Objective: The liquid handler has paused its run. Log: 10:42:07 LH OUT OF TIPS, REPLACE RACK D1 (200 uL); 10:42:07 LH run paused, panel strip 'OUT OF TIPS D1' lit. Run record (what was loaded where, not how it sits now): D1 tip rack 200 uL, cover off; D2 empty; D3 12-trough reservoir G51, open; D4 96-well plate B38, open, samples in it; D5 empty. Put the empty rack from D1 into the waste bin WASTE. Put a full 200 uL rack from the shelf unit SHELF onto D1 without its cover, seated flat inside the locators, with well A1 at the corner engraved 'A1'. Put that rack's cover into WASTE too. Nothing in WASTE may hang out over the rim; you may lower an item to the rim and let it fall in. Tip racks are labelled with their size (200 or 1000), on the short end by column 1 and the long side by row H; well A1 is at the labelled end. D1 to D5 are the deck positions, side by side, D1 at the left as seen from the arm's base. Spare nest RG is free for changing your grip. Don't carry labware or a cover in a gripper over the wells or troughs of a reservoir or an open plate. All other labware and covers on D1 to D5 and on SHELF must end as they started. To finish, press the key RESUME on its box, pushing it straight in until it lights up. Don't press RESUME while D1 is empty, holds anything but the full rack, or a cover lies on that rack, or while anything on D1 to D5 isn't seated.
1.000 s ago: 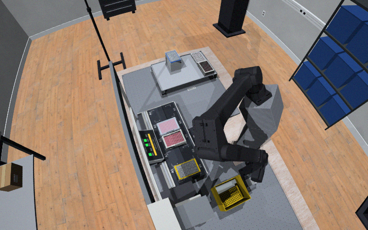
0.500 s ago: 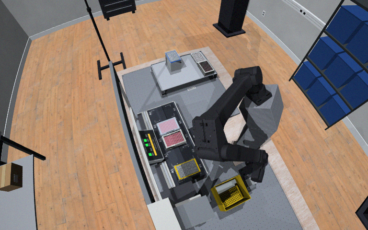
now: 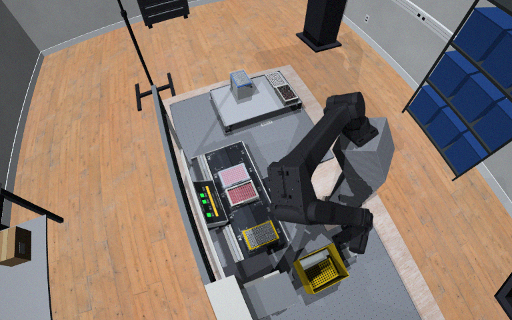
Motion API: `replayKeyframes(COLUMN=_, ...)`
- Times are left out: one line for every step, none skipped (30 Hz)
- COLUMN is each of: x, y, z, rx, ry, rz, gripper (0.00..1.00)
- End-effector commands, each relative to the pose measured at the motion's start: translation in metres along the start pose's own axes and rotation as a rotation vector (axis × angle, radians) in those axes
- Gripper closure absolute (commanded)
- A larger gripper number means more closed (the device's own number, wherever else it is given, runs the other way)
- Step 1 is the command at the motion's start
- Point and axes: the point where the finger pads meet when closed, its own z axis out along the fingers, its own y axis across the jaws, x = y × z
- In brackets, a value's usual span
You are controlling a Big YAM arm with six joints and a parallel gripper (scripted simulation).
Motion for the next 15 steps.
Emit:
replayKeyframes(x=0.007, y=-0.006, z=-0.001, rx=0.012, ry=0.014, rz=-0.003, gripper=1.0)
replayKeyframes(x=0.006, y=-0.003, z=-0.001, rx=0.009, ry=0.01, rz=-0.005, gripper=1.0)
replayKeyframes(x=0.005, y=0.0, z=-0.001, rx=0.005, ry=0.006, rz=-0.007, gripper=1.0)
replayKeyframes(x=0.005, y=0.002, z=-0.001, rx=0.002, ry=0.003, rz=-0.009, gripper=1.0)
replayKeyframes(x=0.006, y=0.002, z=-0.002, rx=0.001, ry=0.001, rz=-0.013, gripper=1.0)
replayKeyframes(x=0.006, y=0.002, z=-0.002, rx=0.003, ry=0.002, rz=-0.014, gripper=1.0)
replayKeyframes(x=0.007, y=0.001, z=-0.002, rx=0.003, ry=0.003, rz=-0.015, gripper=1.0)
replayKeyframes(x=0.007, y=0.001, z=-0.002, rx=0.003, ry=0.003, rz=-0.015, gripper=1.0)
replayKeyframes(x=0.007, y=0.001, z=-0.002, rx=0.003, ry=0.003, rz=-0.015, gripper=1.0)
replayKeyframes(x=0.009, y=-0.001, z=-0.003, rx=0.007, ry=0.006, rz=-0.019, gripper=1.0)
replayKeyframes(x=0.008, y=0.001, z=-0.002, rx=0.005, ry=0.005, rz=-0.017, gripper=1.0)
replayKeyframes(x=0.007, y=0.003, z=-0.002, rx=0.003, ry=0.003, rz=-0.015, gripper=1.0)
replayKeyframes(x=0.006, y=0.004, z=-0.002, rx=0.002, ry=0.002, rz=-0.014, gripper=1.0)
replayKeyframes(x=0.006, y=0.005, z=-0.002, rx=0.002, ry=0.001, rz=-0.013, gripper=1.0)
replayKeyframes(x=0.006, y=0.005, z=-0.002, rx=0.002, ry=0.002, rz=-0.013, gripper=1.0)
